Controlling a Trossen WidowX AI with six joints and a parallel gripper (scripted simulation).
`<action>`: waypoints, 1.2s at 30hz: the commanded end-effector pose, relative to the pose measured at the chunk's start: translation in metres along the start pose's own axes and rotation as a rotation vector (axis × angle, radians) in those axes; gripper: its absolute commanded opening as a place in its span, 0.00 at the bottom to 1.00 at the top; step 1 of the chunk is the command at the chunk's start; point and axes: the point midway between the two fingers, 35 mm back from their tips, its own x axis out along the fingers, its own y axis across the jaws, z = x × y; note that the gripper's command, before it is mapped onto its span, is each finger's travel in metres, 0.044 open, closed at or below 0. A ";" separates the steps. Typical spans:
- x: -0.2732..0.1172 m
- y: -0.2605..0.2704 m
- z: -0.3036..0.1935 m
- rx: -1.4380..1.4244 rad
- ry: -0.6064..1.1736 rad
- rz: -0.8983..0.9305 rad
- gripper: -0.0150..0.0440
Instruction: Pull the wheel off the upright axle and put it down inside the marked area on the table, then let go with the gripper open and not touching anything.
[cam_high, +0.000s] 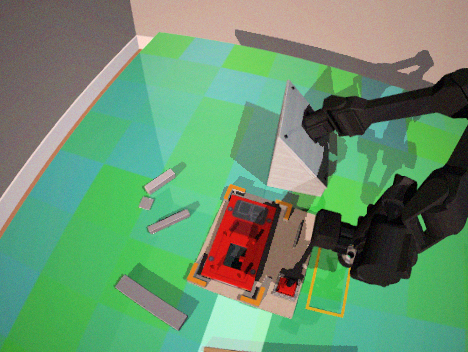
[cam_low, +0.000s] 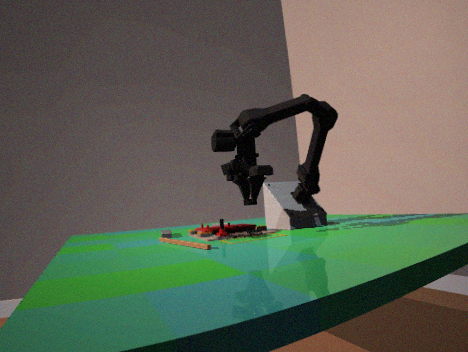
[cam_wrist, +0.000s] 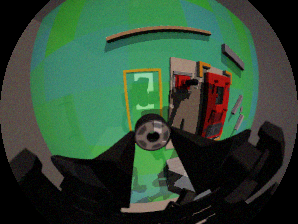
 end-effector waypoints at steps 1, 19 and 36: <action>0.002 0.002 -0.003 0.008 -0.004 0.003 0.25; 0.069 0.002 0.000 0.007 -0.005 0.002 0.25; 0.100 0.006 -0.003 -0.007 -0.002 0.004 0.52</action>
